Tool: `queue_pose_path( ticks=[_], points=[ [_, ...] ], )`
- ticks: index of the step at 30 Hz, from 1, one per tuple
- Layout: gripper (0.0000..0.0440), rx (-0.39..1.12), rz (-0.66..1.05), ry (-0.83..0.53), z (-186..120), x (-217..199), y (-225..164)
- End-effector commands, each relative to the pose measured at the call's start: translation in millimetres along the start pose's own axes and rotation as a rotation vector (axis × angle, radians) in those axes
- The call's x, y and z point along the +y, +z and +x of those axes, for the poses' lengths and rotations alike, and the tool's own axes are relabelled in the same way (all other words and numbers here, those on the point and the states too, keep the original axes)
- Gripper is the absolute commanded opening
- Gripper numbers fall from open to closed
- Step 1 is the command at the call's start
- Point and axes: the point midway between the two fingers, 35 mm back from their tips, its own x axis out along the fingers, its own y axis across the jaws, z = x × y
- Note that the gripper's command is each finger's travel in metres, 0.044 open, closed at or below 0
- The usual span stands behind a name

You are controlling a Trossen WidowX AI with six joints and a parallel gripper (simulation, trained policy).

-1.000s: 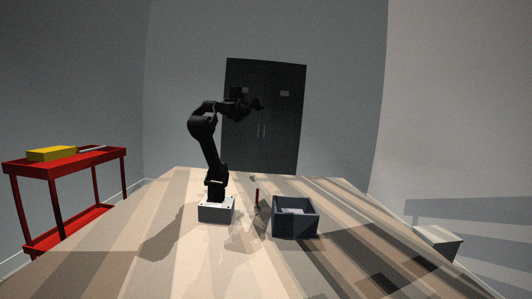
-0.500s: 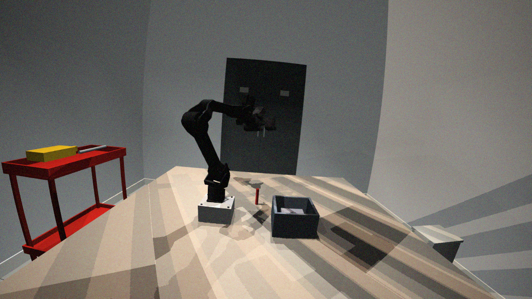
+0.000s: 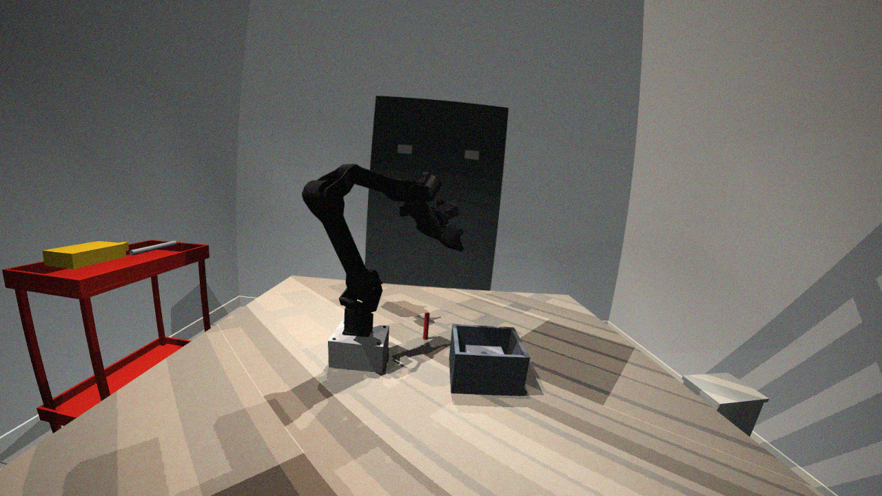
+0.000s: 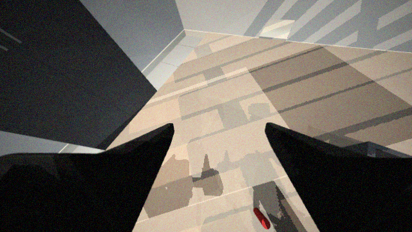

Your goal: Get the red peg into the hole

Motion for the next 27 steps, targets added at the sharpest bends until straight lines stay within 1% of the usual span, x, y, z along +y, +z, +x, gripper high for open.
queue_pose_path(
  ticks=[1,12,27],
  points=[
    [0.0440,0.081,0.088,-0.048,8.2,-13.4,-18.0],
    [0.0440,0.291,0.361,-0.229,18.9,-50.0,-67.1],
    [0.0440,0.537,0.711,-0.538,17.7,-85.4,-135.5]
  ],
)
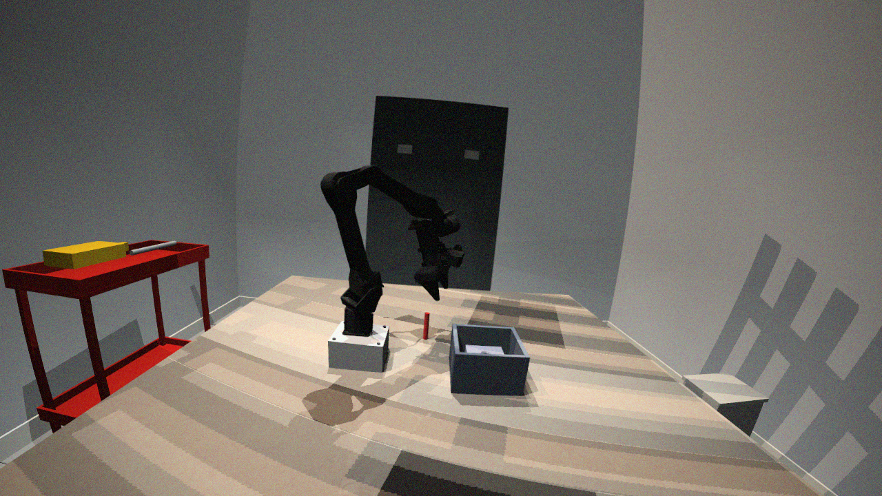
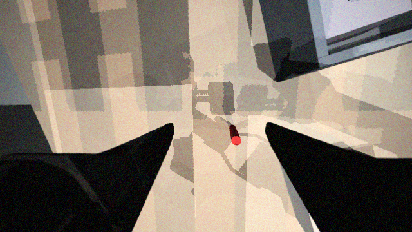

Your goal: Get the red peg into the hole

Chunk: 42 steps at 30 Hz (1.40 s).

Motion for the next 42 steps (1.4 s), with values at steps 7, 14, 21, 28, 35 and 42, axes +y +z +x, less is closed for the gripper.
queue_pose_path(
  ticks=[7,14,21,28,35,42],
  points=[
    [0.0440,0.109,0.226,-0.183,32.3,-29.1,-21.6],
    [0.0440,0.128,0.350,-0.226,57.7,-37.3,-34.1],
    [0.0440,0.125,0.442,-0.217,83.5,-40.0,-45.6],
    [0.0330,0.145,0.521,-0.223,99.1,-44.2,-57.1],
    [0.0147,0.196,0.560,-0.231,100.3,-44.3,-60.8],
    [0.0000,0.228,0.567,-0.229,98.0,-43.3,-56.6]
  ],
)
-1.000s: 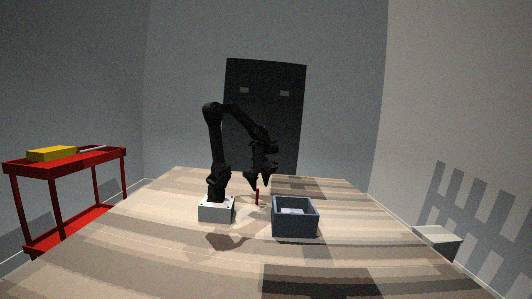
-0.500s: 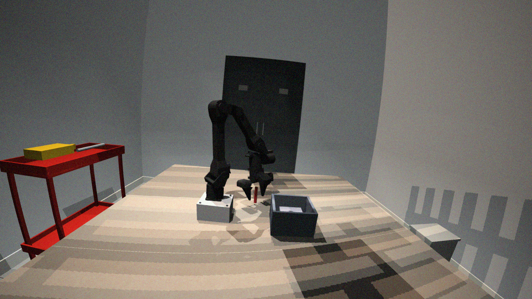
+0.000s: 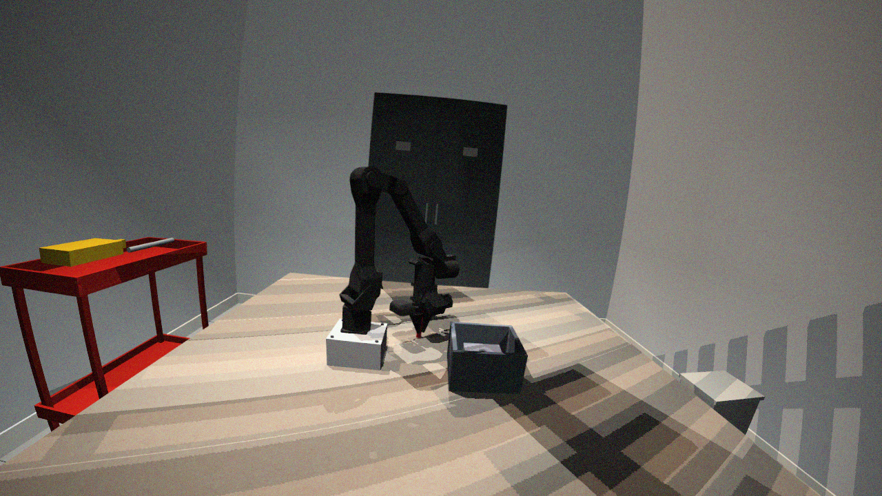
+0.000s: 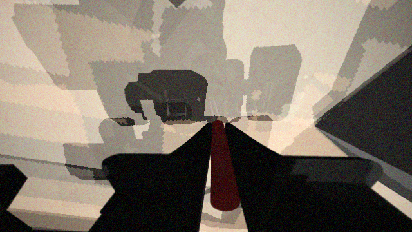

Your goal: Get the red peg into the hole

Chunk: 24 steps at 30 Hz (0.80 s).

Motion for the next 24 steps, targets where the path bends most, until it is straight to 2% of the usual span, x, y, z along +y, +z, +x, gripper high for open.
queue_pose_path(
  ticks=[1,24],
  points=[
    [0.0000,-0.007,-0.008,0.011,-5.8,4.5,4.4],
    [0.0000,-0.218,-0.117,0.069,-78.0,18.4,62.4]
  ],
)
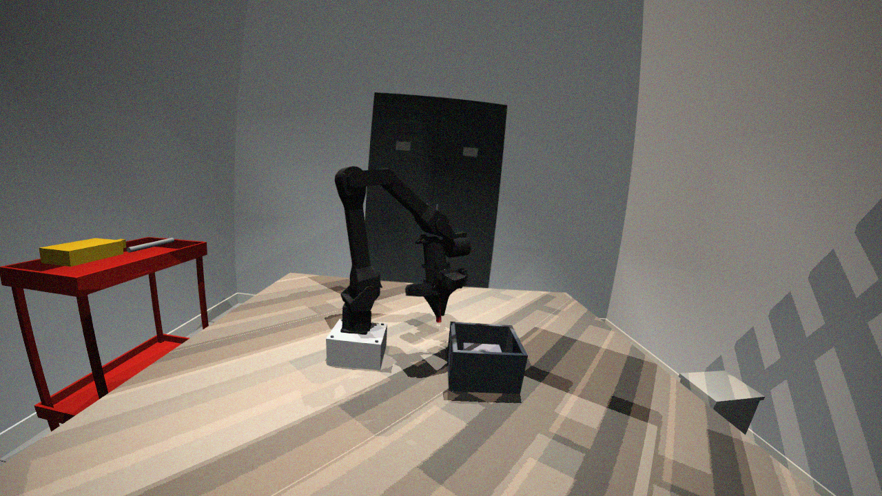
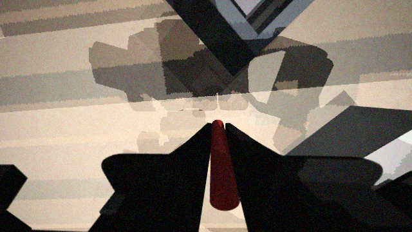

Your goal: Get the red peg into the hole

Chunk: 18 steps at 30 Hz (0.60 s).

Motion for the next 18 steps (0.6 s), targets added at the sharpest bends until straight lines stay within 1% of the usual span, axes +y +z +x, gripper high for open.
queue_pose_path(
  ticks=[1,9,18],
  points=[
    [0.0000,-0.032,-0.005,0.013,-12.8,4.1,15.1],
    [0.0000,-0.075,0.002,0.012,-30.2,7.2,48.2],
    [0.0000,-0.091,0.051,-0.003,-30.7,0.4,84.5]
  ],
)
